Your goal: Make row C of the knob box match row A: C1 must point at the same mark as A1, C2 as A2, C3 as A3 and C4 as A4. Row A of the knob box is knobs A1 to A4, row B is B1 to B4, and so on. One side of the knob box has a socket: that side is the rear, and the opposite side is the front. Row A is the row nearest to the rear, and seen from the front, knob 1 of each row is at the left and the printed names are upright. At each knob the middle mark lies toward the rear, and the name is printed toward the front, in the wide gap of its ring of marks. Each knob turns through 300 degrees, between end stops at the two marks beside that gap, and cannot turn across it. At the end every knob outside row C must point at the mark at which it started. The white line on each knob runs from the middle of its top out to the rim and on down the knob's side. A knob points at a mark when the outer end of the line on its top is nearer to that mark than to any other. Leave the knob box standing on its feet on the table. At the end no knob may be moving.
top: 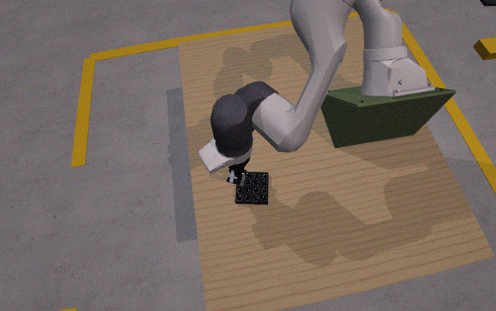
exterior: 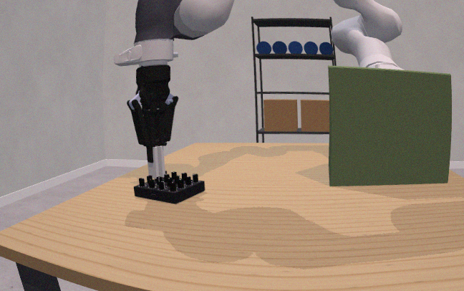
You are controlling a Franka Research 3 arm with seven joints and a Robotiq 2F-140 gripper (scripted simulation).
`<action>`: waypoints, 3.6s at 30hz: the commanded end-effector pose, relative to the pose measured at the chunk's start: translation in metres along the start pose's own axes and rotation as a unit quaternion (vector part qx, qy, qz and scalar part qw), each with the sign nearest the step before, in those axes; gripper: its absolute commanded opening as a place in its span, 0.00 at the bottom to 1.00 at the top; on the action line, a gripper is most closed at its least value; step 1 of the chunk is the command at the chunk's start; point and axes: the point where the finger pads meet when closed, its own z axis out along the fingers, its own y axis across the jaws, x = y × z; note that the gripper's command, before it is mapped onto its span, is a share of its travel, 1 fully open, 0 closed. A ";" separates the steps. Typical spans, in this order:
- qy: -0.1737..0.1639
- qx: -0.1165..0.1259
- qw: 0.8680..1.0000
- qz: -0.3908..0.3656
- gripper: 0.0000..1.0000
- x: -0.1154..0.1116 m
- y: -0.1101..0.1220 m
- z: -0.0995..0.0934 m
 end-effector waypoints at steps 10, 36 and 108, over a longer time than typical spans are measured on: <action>0.000 0.002 1.000 -0.006 0.05 0.000 -0.001 0.001; 0.000 0.002 0.979 -0.204 0.05 0.000 -0.001 0.001; 0.000 0.002 0.979 -0.206 1.00 0.000 -0.001 -0.037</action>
